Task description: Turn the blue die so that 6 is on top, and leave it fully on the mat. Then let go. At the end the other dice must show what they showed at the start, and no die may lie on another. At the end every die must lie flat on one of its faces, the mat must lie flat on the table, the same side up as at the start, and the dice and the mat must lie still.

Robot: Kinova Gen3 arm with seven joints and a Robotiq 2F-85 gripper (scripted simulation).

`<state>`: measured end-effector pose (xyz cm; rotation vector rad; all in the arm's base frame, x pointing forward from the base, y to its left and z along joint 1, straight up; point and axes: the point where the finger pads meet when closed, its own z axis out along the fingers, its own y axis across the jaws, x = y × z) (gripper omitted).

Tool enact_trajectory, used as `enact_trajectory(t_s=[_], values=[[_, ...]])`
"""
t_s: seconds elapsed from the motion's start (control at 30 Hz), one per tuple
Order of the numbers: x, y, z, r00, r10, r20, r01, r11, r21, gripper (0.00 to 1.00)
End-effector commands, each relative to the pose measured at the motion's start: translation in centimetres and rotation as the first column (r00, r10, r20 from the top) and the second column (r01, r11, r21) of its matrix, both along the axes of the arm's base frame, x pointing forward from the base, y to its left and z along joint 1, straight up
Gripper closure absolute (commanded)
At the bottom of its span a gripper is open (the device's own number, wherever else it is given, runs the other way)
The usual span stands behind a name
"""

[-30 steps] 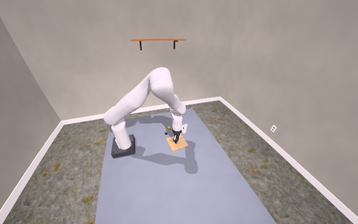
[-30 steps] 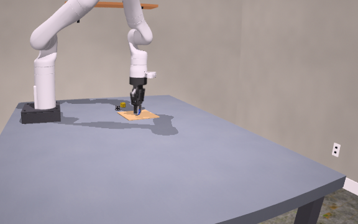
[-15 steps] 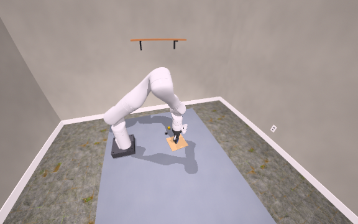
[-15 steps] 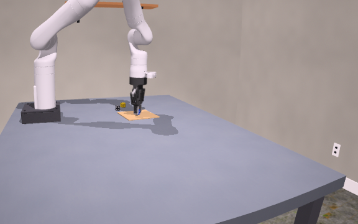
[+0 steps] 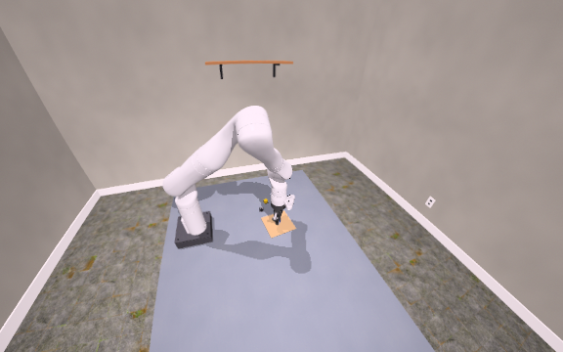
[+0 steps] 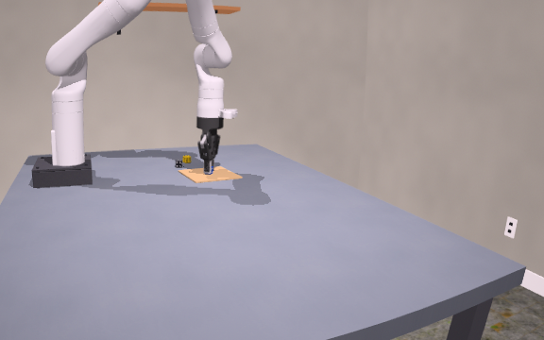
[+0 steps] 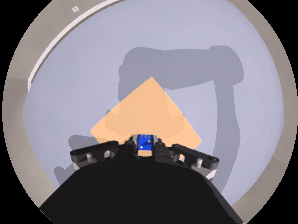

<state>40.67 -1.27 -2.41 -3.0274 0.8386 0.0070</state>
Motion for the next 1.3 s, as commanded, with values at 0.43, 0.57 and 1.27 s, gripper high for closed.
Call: enact_trajectory(t_s=[0.43, 0.57, 1.27], values=[[0.0, 0.0, 0.0, 1.000, 0.000, 0.001, 0.000, 1.000, 0.000, 0.85], [0.0, 0.0, 0.0, 1.000, 0.000, 0.001, 0.000, 1.000, 0.000, 0.85], [0.1, 0.0, 7.6, 1.000, 0.000, 0.001, 0.000, 1.000, 0.000, 0.85]])
